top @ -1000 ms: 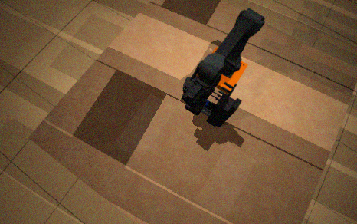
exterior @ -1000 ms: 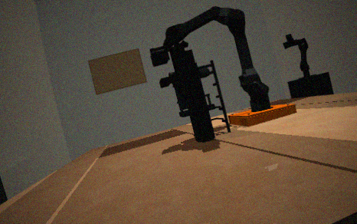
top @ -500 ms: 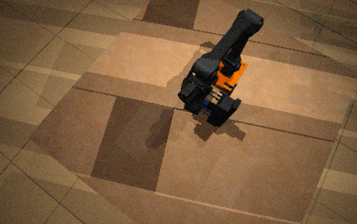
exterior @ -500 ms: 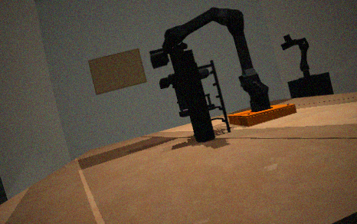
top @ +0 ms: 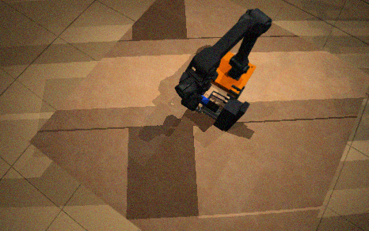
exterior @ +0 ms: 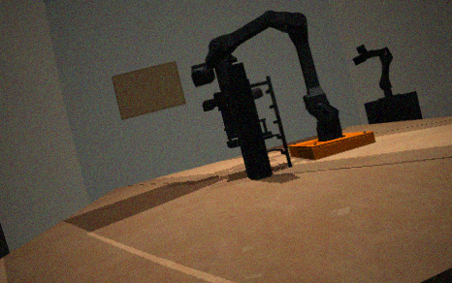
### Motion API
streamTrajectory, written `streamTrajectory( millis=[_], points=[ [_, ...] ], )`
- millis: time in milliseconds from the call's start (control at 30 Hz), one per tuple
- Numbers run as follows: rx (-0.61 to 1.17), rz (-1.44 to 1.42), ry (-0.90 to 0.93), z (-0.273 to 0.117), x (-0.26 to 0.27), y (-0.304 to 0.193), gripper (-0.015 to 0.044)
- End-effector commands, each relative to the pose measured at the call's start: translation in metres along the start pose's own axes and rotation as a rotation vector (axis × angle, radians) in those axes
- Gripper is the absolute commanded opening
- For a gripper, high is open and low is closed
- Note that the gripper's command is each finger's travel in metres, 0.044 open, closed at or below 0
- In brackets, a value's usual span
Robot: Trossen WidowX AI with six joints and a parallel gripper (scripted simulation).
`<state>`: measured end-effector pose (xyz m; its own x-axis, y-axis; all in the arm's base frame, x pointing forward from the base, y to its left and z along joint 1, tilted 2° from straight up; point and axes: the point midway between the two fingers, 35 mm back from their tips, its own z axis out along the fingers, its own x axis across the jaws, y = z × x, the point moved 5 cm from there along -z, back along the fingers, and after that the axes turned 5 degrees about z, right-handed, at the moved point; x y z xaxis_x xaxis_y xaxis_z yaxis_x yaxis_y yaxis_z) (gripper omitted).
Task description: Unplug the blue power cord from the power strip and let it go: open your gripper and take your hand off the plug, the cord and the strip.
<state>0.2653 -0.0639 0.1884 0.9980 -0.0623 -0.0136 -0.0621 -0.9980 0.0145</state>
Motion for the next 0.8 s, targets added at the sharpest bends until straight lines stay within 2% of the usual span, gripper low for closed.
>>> streamTrajectory(
  millis=[0, 200, 333, 467, 767],
  points=[
    [-0.002, -0.001, 0.002, 0.001, -0.001, -0.001, 0.0184],
    [-0.002, -0.001, 0.002, 0.001, -0.001, -0.001, 0.0341],
    [-0.004, -0.001, 0.003, -0.004, 0.002, 0.019, 0.044],
    [-0.007, -0.001, 0.003, -0.012, 0.004, 0.056, 0.044],
    [-0.007, -0.001, 0.003, -0.012, 0.004, 0.059, 0.044]
  ],
)
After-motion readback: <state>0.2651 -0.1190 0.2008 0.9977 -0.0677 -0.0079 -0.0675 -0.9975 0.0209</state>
